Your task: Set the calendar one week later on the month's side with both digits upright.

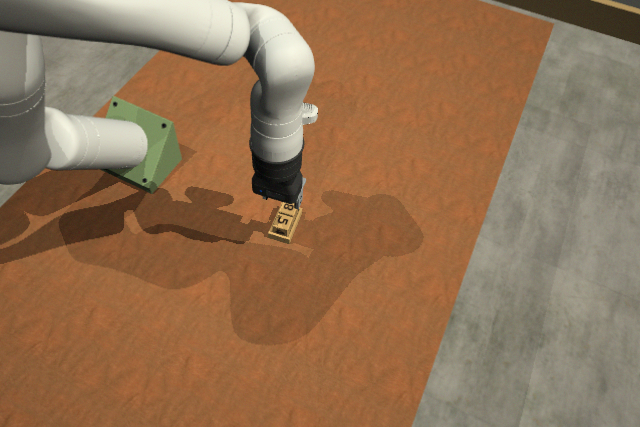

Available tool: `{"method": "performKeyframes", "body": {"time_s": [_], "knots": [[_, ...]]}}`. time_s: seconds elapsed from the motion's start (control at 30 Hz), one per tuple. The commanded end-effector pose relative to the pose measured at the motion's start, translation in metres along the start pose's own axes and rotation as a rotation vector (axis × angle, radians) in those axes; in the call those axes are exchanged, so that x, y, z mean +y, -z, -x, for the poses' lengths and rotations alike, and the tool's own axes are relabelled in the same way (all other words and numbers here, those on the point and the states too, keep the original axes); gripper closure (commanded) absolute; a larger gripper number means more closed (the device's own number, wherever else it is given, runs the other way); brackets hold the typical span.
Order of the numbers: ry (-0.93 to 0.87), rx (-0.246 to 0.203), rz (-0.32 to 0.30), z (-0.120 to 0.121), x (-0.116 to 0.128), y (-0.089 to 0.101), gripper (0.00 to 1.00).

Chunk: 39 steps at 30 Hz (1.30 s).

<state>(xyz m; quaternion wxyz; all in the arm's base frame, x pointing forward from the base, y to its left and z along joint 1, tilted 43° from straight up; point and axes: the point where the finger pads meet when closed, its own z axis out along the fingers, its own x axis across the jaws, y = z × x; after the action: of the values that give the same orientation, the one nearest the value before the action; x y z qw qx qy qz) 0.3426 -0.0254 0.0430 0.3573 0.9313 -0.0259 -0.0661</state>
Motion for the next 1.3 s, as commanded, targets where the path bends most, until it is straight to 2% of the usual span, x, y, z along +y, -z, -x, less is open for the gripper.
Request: {"method": "performKeyframes", "body": {"time_s": [0.0, 0.7, 1.03, 1.27], "knots": [[0.0, 0.002, -0.001, 0.0, 0.0, 0.001, 0.0], [0.03, -0.001, 0.001, 0.001, -0.001, 0.0, 0.0], [0.114, -0.007, 0.005, 0.004, -0.003, -0.002, 0.0], [0.245, -0.017, 0.01, 0.01, -0.005, -0.004, 0.0]]}}
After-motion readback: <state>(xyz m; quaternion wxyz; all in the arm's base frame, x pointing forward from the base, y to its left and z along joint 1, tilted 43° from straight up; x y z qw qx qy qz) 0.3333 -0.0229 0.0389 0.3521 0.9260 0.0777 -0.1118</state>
